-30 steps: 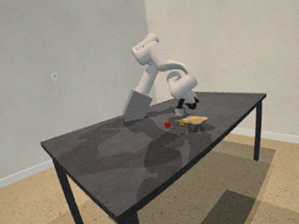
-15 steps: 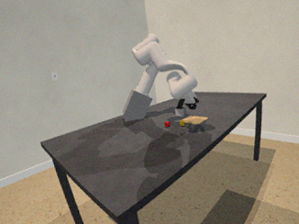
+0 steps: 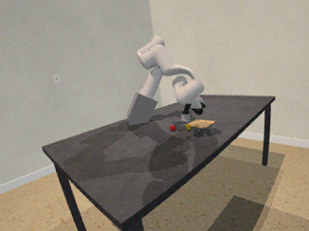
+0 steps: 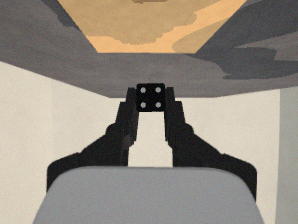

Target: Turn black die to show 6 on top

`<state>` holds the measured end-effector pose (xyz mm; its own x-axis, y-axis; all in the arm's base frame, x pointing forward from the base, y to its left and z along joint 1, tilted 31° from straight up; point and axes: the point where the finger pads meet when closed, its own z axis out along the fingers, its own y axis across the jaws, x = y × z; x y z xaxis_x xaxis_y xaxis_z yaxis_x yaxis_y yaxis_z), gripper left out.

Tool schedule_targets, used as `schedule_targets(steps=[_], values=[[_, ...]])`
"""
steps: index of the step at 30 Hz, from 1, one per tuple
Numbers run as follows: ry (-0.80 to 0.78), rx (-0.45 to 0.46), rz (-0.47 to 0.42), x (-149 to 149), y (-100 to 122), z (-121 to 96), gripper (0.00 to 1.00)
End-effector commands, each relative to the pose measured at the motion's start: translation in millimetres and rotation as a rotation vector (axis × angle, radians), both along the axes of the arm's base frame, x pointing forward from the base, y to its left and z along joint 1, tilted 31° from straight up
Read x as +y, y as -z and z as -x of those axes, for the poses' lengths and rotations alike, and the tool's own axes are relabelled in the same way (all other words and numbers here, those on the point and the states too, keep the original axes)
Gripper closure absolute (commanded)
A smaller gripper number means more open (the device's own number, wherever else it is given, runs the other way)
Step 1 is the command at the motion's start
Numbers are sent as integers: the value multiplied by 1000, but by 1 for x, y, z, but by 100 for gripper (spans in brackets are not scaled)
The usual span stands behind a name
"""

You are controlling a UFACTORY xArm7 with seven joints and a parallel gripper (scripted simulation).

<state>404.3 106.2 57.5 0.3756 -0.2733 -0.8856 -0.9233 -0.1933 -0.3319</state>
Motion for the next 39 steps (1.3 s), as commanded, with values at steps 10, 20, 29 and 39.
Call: schedule_targets(steps=[10, 20, 29, 39], values=[[2, -3, 1, 9, 16, -5, 79], [2, -3, 1, 15, 29, -8, 79], [2, -3, 1, 21, 39, -11, 79], [2, -3, 1, 23, 43, -12, 79]])
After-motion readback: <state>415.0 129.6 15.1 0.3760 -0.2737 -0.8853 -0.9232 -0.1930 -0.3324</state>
